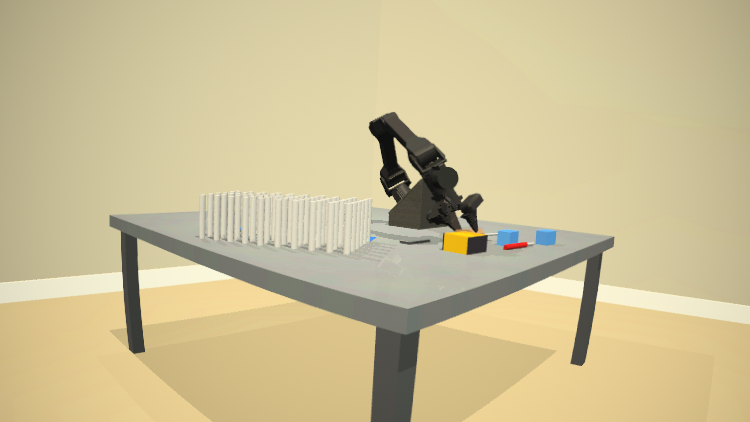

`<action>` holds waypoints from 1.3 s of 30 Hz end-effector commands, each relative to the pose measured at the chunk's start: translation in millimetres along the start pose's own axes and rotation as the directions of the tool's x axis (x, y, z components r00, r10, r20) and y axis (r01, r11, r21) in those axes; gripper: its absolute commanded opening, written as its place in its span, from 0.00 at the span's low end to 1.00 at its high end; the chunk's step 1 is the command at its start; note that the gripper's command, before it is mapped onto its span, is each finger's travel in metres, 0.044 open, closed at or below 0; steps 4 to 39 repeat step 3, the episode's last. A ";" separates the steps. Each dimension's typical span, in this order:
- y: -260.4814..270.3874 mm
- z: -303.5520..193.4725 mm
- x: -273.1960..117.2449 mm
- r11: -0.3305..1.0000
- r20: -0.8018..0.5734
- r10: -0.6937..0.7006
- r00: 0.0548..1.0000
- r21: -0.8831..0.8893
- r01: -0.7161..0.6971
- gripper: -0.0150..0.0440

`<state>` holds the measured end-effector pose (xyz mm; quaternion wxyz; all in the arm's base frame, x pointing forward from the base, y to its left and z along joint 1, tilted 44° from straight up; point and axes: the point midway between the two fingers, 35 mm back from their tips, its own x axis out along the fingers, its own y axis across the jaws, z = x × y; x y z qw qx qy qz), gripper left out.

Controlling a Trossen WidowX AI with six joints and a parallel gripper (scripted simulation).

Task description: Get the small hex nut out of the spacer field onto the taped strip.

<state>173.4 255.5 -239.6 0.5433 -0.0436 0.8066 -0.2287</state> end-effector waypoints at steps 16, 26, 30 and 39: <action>0.2 -0.3 -0.4 1.000 -0.001 0.000 1.000 0.000 0.000 1.00; 0.2 -0.3 -0.4 1.000 -0.001 0.000 1.000 0.000 0.000 1.00; 0.2 -0.3 -0.4 1.000 -0.001 0.000 1.000 0.000 0.000 1.00; 0.2 -0.3 -0.4 1.000 -0.001 0.000 1.000 0.000 0.000 1.00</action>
